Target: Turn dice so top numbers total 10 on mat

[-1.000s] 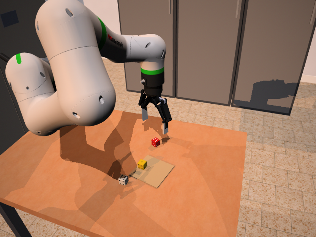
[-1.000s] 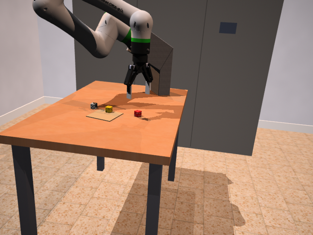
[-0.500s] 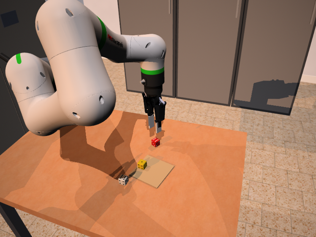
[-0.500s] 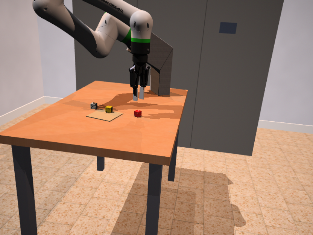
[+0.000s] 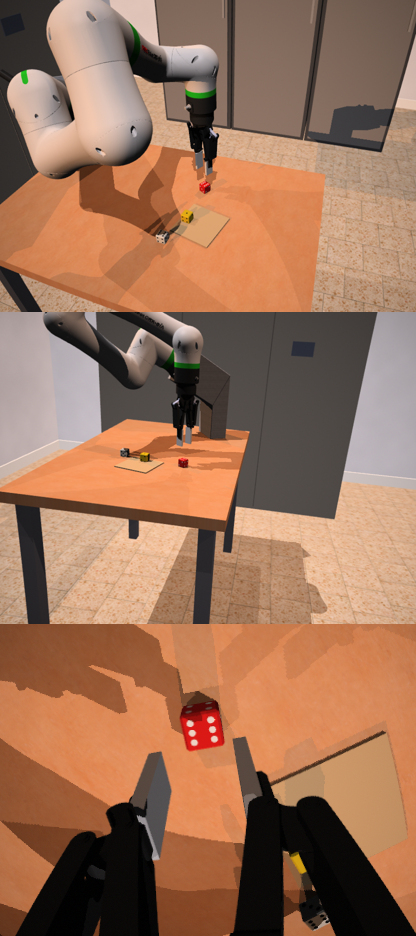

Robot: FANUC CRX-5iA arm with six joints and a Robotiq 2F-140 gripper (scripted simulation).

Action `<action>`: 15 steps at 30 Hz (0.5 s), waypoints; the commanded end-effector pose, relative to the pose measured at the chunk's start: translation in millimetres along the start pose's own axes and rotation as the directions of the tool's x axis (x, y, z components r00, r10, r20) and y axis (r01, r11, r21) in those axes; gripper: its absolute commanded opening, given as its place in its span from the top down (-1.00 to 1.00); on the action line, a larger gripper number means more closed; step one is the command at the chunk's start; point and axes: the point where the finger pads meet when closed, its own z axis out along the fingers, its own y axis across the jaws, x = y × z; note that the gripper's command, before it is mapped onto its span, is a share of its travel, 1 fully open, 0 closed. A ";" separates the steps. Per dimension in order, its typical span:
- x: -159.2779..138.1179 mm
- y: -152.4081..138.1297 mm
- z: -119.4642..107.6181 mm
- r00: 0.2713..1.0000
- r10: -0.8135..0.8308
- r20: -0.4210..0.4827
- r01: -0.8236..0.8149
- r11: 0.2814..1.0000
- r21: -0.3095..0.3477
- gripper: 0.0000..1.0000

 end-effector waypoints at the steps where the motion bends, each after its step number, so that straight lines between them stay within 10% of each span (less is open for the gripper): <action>1: 0.2 -0.1 -0.2 1.000 0.000 0.000 0.000 1.000 0.000 0.44; 15: 0.2 0.0 2.2 1.000 0.000 0.000 0.000 1.000 0.000 0.44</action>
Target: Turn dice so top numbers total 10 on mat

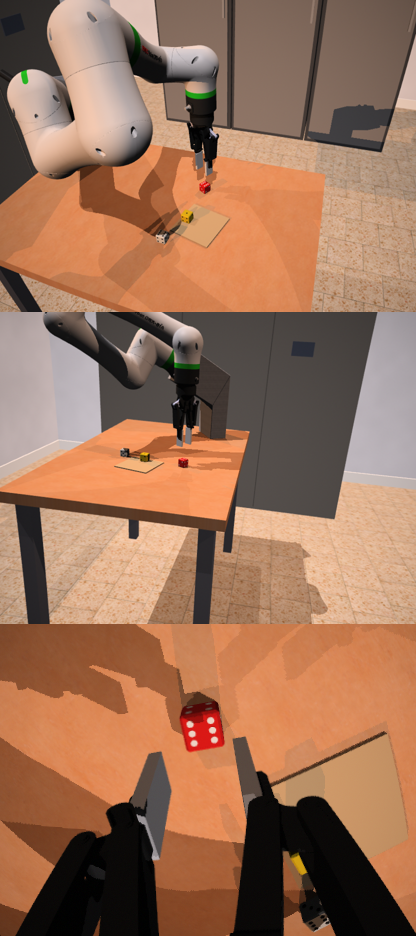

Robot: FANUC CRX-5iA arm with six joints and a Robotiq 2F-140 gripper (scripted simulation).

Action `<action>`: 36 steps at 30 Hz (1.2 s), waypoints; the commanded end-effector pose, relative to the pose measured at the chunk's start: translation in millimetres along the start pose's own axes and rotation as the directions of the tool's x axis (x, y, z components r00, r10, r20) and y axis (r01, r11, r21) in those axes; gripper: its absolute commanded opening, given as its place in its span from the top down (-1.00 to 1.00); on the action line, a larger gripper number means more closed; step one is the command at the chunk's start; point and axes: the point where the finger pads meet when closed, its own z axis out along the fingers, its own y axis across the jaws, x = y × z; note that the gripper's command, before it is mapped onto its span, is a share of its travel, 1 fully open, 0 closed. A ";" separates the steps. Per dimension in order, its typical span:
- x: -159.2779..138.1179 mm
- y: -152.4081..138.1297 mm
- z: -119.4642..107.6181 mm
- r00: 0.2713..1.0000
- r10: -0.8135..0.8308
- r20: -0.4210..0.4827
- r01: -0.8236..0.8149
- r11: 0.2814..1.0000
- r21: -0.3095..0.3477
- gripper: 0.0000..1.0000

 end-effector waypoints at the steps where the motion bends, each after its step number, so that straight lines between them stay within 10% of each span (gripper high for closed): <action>1: 0.2 -0.1 1.2 1.000 0.000 0.000 0.000 1.000 0.000 0.44; 36: 0.3 0.1 42.7 1.000 0.000 0.000 0.000 1.000 0.000 0.44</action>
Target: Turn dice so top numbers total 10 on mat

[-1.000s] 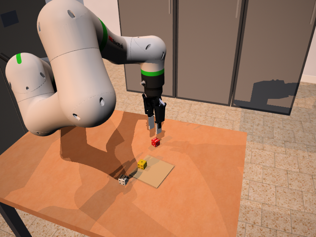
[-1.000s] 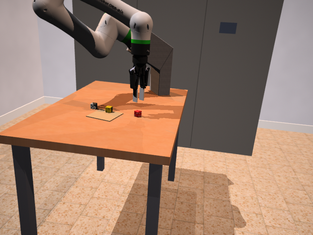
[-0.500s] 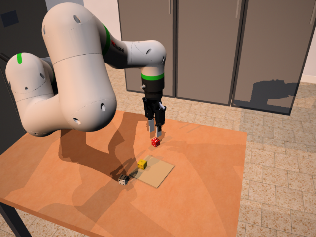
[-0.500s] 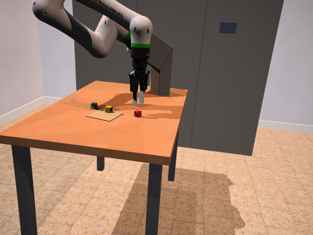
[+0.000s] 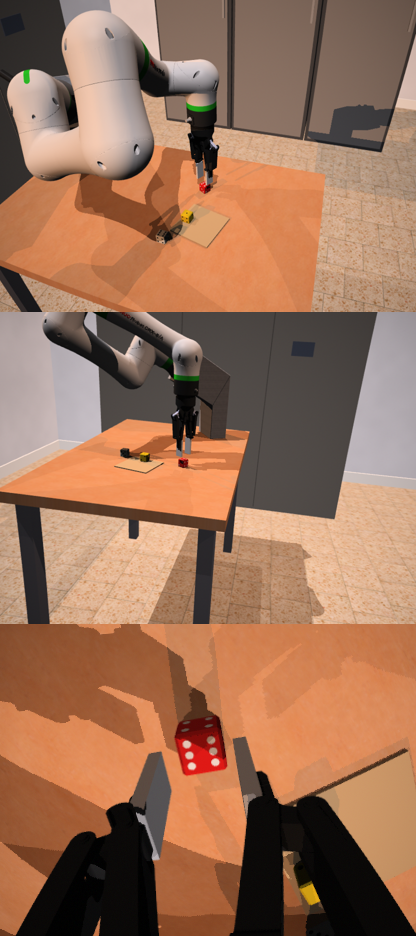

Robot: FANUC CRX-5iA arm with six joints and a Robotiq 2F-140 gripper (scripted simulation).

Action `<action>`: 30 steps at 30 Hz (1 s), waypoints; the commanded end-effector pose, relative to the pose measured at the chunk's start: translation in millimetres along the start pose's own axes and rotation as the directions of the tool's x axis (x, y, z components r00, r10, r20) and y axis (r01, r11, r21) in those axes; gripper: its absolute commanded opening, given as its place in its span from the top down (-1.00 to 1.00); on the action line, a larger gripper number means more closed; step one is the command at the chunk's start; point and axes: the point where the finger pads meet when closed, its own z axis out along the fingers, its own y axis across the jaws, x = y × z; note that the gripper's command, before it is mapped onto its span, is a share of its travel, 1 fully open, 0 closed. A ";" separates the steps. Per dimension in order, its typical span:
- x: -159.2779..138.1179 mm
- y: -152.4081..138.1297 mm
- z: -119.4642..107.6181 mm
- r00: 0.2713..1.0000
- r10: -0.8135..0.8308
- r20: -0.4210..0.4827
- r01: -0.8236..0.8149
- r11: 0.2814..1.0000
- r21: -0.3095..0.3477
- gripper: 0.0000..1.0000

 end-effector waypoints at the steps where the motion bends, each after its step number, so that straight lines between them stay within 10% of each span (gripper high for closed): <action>1: 0.2 0.0 2.8 1.000 0.000 0.000 0.000 1.000 0.000 0.44; 30: 0.2 0.0 9.0 1.000 0.000 0.000 0.000 1.000 0.000 0.44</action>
